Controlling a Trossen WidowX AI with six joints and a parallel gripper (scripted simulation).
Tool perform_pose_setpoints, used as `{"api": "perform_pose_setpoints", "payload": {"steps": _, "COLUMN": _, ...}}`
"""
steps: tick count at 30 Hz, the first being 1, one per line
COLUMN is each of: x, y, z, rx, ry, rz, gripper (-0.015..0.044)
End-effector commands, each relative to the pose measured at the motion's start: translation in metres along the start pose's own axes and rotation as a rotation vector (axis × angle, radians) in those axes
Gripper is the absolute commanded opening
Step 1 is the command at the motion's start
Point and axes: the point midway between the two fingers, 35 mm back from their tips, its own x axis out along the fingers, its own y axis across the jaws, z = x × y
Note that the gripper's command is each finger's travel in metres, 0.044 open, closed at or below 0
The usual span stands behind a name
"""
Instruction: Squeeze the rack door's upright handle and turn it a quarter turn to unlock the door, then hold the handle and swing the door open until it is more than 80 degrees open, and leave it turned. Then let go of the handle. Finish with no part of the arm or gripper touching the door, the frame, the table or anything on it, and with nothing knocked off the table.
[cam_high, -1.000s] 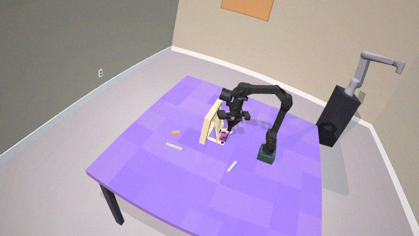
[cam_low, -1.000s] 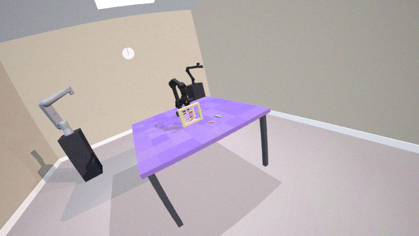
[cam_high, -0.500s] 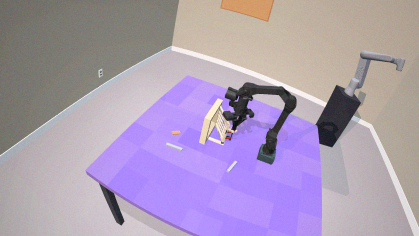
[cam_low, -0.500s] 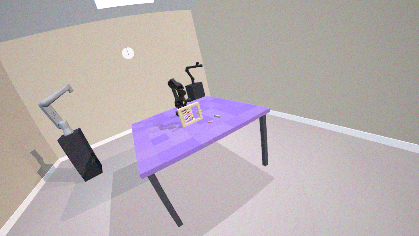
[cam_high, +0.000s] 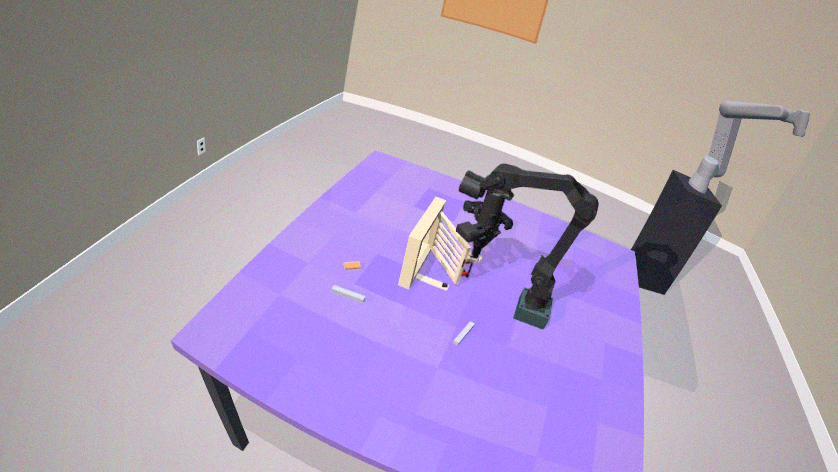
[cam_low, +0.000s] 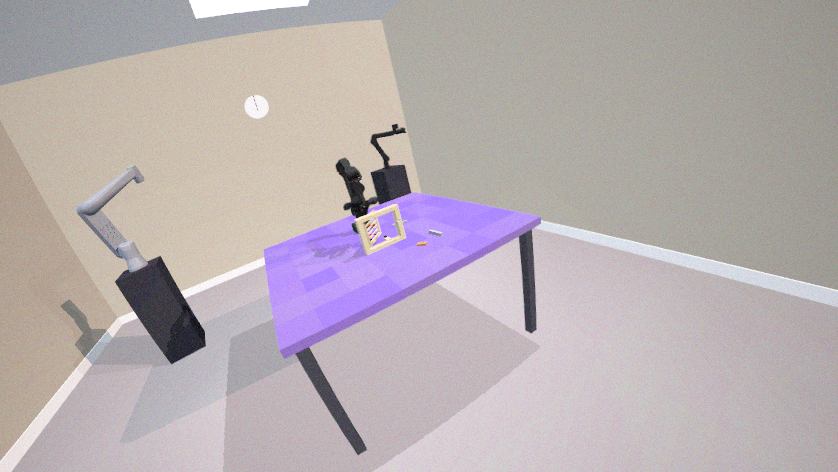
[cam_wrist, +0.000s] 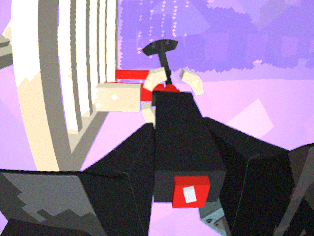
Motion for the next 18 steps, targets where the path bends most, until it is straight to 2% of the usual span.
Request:
{"api": "perform_pose_setpoints", "payload": {"steps": 1, "x": 0.0, "y": -0.006, "z": 0.002, "rx": -0.06, "ry": -0.01, "rz": 0.001, "gripper": 0.0009}}
{"api": "perform_pose_setpoints", "payload": {"steps": 18, "x": 0.0, "y": -0.038, "z": 0.011, "rx": -0.268, "ry": -0.011, "rz": -0.003, "gripper": 0.0009}}
